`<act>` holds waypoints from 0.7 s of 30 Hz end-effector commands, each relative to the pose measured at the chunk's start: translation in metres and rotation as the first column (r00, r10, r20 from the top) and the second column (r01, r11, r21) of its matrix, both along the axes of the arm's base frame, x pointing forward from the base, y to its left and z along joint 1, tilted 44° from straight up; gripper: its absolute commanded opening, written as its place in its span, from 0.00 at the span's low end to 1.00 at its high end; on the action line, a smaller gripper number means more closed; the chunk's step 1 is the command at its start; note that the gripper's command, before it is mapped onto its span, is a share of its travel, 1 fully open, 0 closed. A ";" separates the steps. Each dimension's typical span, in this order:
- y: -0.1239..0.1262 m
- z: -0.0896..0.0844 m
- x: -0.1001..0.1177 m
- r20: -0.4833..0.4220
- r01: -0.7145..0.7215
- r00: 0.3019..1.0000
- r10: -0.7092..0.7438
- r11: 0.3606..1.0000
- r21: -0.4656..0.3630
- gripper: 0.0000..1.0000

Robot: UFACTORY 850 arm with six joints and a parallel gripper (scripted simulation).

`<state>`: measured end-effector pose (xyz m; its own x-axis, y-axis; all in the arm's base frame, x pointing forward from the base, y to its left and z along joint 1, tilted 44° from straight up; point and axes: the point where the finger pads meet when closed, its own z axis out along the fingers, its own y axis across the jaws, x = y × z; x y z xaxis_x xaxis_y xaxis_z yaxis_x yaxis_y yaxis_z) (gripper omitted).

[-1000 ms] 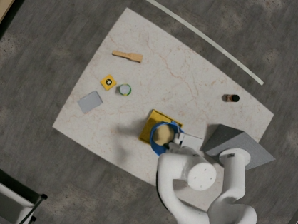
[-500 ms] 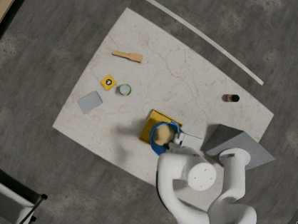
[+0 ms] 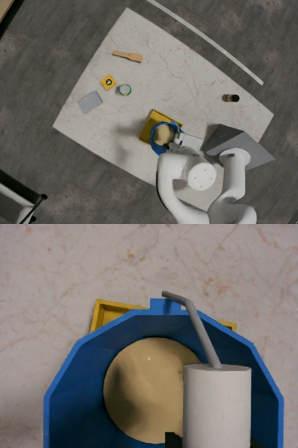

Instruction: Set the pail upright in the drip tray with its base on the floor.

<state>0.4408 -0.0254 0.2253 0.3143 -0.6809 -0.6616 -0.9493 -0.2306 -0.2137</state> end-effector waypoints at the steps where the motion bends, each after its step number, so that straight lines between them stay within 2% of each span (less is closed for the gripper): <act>1: 0.000 0.000 0.001 0.001 0.001 1.000 -0.001 1.000 -0.001 0.00; 21: 0.001 -0.001 0.001 0.001 0.001 1.000 -0.001 1.000 -0.001 0.00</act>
<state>0.4408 -0.0242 0.2240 0.3143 -0.6808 -0.6616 -0.9493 -0.2306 -0.2137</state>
